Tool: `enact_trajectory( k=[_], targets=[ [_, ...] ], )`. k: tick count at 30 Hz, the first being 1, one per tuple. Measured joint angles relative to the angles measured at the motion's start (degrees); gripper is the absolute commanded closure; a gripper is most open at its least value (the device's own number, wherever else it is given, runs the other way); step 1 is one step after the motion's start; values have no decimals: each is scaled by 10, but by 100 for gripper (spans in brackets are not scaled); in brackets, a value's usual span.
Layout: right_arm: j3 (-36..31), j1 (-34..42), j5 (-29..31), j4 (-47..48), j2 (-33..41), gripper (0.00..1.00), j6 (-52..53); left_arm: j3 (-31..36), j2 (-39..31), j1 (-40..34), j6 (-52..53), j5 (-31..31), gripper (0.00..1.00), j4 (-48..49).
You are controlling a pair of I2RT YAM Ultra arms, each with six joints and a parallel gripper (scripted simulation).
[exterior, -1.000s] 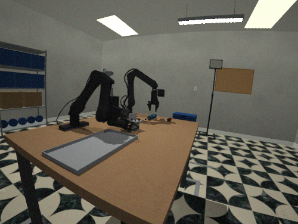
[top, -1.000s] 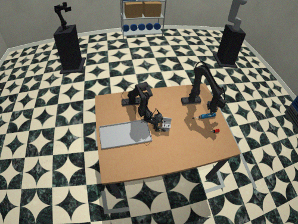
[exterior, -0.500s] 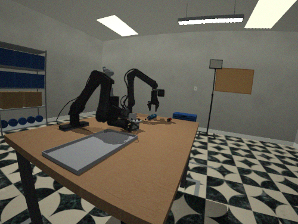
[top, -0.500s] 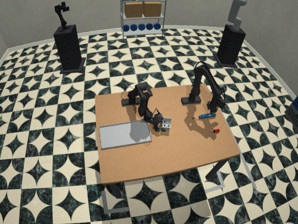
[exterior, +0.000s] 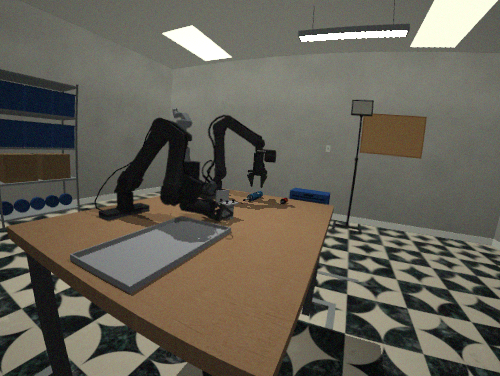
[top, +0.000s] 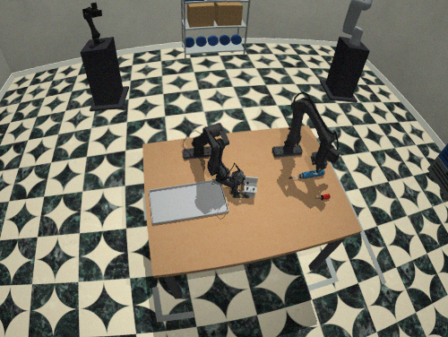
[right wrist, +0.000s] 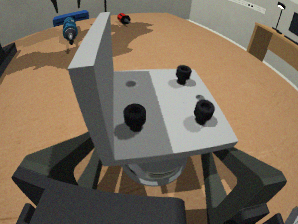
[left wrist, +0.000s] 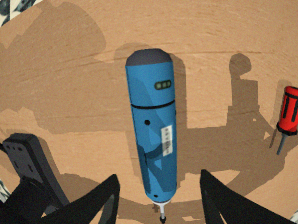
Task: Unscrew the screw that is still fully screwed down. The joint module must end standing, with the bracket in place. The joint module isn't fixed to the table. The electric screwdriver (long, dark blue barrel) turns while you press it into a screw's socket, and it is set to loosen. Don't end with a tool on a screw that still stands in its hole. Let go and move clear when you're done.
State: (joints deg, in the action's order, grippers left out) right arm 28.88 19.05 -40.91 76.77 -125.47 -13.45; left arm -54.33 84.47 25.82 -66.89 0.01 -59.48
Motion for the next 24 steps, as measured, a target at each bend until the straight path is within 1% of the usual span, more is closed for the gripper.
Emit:
enact_trajectory(
  k=[5, 13, 20, 24],
  targets=[
    [0, -2, -3, 0, 0, 14, -1, 0, 0, 0, 0, 0, 35, 0],
    [-26, -23, -16, 0, 11, 14, -8, 0, 0, 0, 0, 0, 35, 0],
    [-29, -27, -24, 0, 18, 14, -13, 0, 0, 0, 0, 0, 35, 0],
    [-42, -38, -31, 0, 26, 14, -16, 0, 0, 0, 0, 0, 35, 0]
  ],
)
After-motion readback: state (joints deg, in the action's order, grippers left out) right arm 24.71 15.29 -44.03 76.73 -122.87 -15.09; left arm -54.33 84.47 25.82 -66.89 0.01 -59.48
